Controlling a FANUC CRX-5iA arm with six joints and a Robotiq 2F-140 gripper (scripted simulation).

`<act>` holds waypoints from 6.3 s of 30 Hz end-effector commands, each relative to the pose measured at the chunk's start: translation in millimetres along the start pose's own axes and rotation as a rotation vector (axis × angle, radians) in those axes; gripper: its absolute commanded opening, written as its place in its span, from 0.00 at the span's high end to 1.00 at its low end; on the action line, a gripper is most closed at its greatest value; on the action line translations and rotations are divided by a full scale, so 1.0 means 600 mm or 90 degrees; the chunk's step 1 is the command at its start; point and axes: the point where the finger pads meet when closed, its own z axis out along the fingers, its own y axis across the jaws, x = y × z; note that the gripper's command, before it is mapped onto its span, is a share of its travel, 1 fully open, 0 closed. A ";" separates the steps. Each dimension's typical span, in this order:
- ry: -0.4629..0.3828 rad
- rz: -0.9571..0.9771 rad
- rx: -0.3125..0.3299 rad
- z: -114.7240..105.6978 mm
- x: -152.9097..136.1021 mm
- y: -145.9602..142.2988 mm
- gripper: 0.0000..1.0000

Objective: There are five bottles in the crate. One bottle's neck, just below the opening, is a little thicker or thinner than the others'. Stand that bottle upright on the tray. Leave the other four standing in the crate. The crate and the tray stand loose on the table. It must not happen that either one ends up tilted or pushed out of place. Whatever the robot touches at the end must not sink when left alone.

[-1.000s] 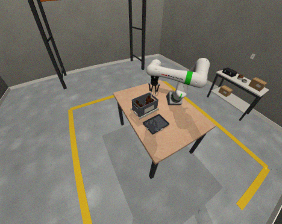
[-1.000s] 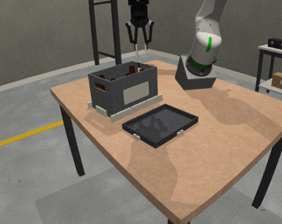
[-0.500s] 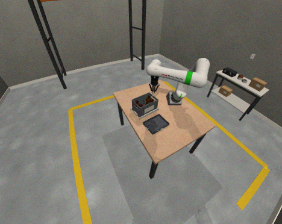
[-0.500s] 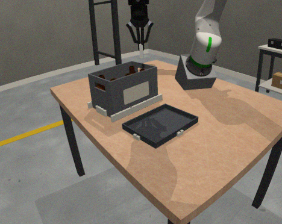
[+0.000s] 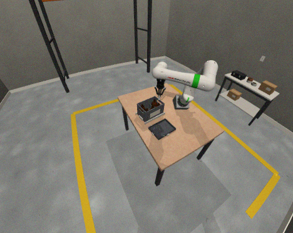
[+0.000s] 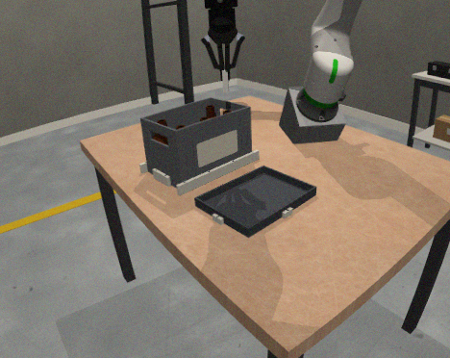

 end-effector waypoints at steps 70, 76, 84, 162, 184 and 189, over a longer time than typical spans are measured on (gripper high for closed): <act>0.000 0.000 0.001 0.011 0.110 -0.094 0.56; 0.000 0.000 0.001 0.023 0.110 -0.094 0.56; 0.000 0.000 0.001 0.036 0.110 -0.094 0.56; 0.000 0.000 0.001 0.073 0.110 -0.095 0.56; 0.000 0.000 0.001 0.100 0.110 -0.095 0.56; 0.000 0.000 0.001 0.106 0.110 -0.095 0.56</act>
